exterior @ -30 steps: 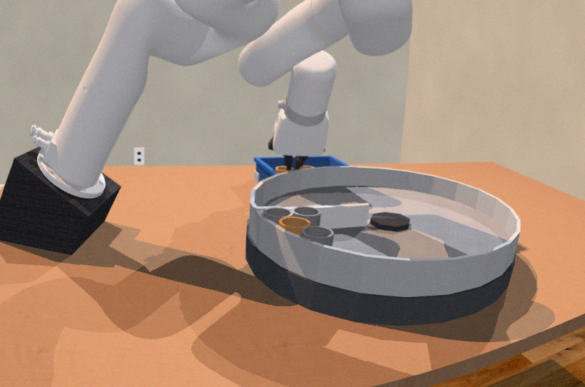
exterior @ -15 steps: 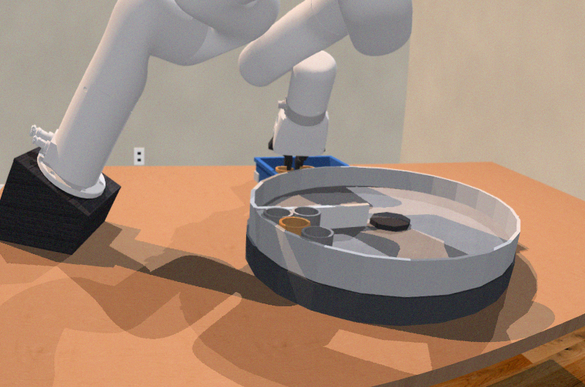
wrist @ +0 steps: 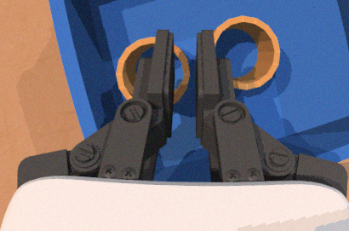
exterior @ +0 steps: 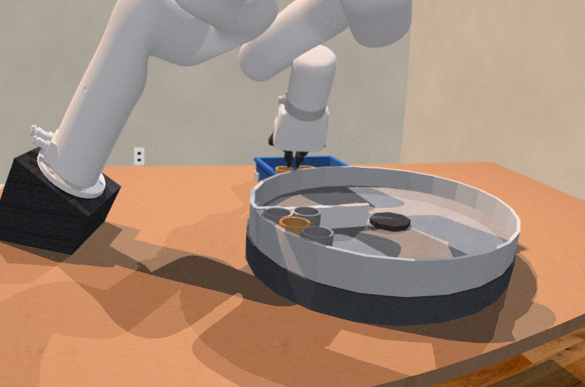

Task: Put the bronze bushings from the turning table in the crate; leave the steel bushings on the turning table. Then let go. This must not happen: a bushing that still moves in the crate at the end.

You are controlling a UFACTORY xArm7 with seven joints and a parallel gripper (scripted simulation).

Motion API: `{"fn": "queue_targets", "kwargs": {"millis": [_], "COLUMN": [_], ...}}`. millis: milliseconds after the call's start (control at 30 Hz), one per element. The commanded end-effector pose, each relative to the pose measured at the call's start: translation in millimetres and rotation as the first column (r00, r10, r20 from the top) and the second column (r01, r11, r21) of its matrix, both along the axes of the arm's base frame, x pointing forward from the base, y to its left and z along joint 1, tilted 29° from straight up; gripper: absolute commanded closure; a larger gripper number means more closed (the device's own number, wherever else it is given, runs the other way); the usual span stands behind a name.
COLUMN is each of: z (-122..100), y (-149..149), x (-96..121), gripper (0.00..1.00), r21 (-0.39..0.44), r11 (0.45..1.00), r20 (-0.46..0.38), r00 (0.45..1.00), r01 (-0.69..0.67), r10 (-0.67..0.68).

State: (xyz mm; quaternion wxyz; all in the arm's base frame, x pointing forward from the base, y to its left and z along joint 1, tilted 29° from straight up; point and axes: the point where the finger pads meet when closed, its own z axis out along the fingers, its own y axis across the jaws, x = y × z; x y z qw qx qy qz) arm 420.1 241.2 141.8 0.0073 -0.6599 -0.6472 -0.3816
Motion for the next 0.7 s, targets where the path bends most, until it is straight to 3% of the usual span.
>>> {"fn": "queue_targets", "kwargs": {"millis": [0,667], "z": [10.4,55.8], "y": [2.5,10.7], "x": [-4.9,-29.0], "gripper": [0.89,0.89], "r21": [0.000,0.000], "r11": [1.000,1.000], "r20": [0.001,0.001], "r00": [1.000,1.000], "r01": [-0.002,-0.002], "r10": [0.002,0.002]}}
